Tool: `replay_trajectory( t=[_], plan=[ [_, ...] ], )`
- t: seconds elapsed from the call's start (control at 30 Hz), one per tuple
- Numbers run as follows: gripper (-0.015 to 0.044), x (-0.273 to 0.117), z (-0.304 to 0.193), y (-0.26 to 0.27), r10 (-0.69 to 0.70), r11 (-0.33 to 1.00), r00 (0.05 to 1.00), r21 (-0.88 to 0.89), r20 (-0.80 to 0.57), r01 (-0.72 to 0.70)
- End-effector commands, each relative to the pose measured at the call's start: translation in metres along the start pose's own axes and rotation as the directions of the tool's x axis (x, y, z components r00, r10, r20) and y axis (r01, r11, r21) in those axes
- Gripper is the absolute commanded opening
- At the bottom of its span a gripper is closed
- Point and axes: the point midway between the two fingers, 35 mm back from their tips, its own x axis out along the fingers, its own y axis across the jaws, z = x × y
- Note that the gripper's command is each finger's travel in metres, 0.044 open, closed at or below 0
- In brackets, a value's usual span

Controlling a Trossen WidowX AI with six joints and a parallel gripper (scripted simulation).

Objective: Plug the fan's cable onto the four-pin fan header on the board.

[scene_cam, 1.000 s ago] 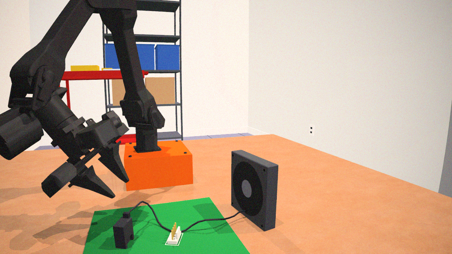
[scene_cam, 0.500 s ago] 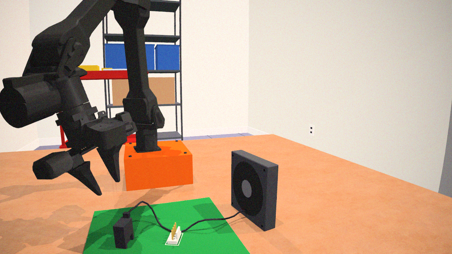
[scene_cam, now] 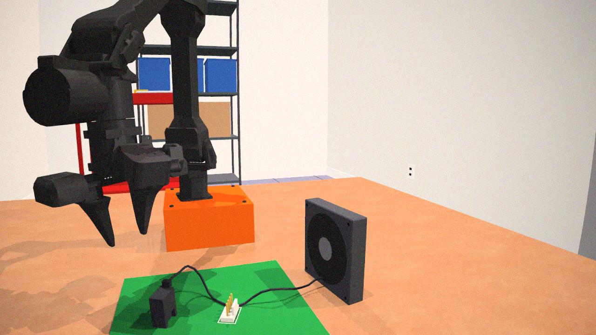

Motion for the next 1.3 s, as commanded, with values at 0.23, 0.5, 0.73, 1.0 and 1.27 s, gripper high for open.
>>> replay_trajectory(
  t=[0.23,0.5,0.73,1.0,1.27],
  plan=[
    [0.044,-0.033,0.036,-0.01,-0.032,0.916,0.999,0.399,-0.018,0.036],
    [0.044,-0.072,0.08,-0.011,-0.045,0.492,0.999,0.87,-0.018,0.038],
    [0.044,-0.075,0.083,-0.011,-0.045,0.443,0.999,0.896,-0.018,0.036],
    [0.044,-0.075,0.083,-0.011,-0.045,0.443,0.999,0.896,-0.018,0.036],
    [0.044,-0.009,0.084,-0.017,-0.045,0.446,0.999,0.894,-0.017,0.036]
  ],
)
